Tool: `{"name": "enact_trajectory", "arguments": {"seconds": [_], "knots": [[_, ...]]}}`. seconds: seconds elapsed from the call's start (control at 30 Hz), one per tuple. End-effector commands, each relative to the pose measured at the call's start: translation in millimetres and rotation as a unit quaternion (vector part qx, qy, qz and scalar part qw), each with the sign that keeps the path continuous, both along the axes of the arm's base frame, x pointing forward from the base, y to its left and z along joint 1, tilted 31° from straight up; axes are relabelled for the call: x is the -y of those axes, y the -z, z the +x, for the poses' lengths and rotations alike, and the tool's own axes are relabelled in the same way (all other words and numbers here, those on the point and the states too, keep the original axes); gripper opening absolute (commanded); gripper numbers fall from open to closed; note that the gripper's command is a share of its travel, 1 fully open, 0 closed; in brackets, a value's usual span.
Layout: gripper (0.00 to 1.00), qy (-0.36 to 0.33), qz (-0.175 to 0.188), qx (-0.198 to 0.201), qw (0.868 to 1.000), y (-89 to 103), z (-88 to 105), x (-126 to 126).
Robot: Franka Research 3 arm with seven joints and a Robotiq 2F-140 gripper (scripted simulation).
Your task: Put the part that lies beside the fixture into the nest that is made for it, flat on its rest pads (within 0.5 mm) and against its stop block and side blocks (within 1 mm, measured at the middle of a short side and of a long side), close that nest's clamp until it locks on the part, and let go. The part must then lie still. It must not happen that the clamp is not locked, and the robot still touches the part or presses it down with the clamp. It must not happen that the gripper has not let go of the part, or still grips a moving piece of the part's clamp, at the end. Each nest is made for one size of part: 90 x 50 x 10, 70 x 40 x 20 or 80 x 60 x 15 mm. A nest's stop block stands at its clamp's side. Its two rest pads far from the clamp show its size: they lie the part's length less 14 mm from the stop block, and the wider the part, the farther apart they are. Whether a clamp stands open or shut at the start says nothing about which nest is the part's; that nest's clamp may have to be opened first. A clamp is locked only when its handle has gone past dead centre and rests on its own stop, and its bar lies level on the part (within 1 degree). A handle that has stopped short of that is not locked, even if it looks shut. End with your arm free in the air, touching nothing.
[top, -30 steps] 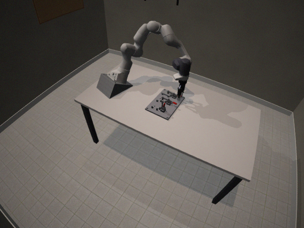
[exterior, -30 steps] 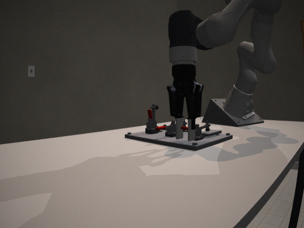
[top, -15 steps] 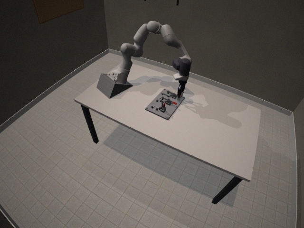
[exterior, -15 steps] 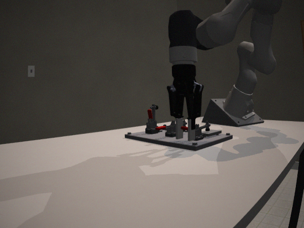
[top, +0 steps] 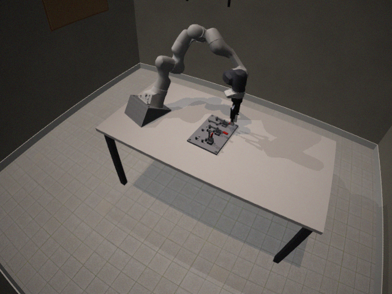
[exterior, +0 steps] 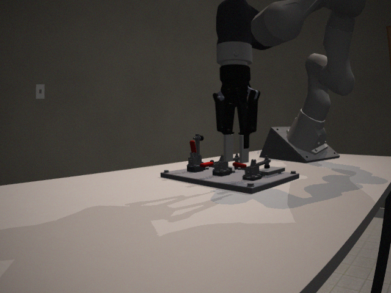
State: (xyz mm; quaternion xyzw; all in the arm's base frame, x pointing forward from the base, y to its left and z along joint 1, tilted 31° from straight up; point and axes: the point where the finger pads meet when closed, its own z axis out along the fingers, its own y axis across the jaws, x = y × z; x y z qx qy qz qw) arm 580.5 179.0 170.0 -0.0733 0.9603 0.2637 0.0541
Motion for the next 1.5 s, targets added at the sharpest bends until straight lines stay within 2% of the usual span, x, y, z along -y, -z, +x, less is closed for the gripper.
{"name": "enact_trajectory", "arguments": {"seconds": [0.0,0.2,0.73,0.77,1.47], "knots": [[0.28,-0.003,0.001,-0.01,1.0,-4.9,-5.9,2.6],[0.28,-0.003,0.001,-0.01,1.0,-13.6,-6.4,7.8],[0.28,-0.003,0.001,-0.01,1.0,-13.8,-6.4,8.0],[0.0,-0.003,0.001,-0.01,1.0,-13.8,-6.4,8.0],[0.0,-0.003,0.001,-0.01,1.0,-13.8,-6.4,8.0]]}}
